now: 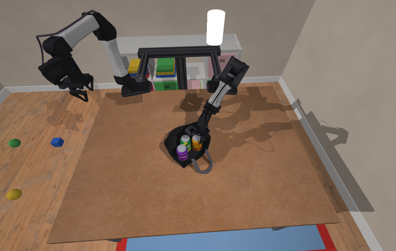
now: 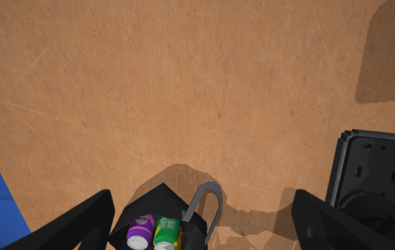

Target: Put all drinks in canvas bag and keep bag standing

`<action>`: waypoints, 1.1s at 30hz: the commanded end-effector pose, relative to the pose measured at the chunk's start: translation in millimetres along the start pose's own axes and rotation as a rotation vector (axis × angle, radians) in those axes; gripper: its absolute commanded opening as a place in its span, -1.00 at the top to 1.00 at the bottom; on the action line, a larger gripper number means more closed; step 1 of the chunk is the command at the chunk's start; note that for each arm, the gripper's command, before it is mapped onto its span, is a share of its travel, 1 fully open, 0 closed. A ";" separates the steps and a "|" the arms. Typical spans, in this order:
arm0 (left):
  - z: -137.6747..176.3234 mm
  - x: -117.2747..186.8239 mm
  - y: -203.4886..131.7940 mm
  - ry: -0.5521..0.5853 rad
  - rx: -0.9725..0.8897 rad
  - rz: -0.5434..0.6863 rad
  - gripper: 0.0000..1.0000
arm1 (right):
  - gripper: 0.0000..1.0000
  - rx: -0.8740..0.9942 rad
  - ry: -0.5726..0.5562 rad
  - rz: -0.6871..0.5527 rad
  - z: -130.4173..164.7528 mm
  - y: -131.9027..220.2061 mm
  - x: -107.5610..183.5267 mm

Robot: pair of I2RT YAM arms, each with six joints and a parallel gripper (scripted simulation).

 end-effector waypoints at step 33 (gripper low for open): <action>-51.4 89.4 -7.6 0.017 0.005 -0.001 -0.73 | -0.73 0.006 -0.027 -0.025 -2.9 1.9 6.5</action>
Point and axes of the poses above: on each arm, the point where the finger pads meet when closed, its own x axis back along the fingers, its own y axis across the jaws, z = x × y, the point moved 6 cm from there along x, back along the fingers, and after that the axes turned 13 degrees about x, right-handed, at the moved point
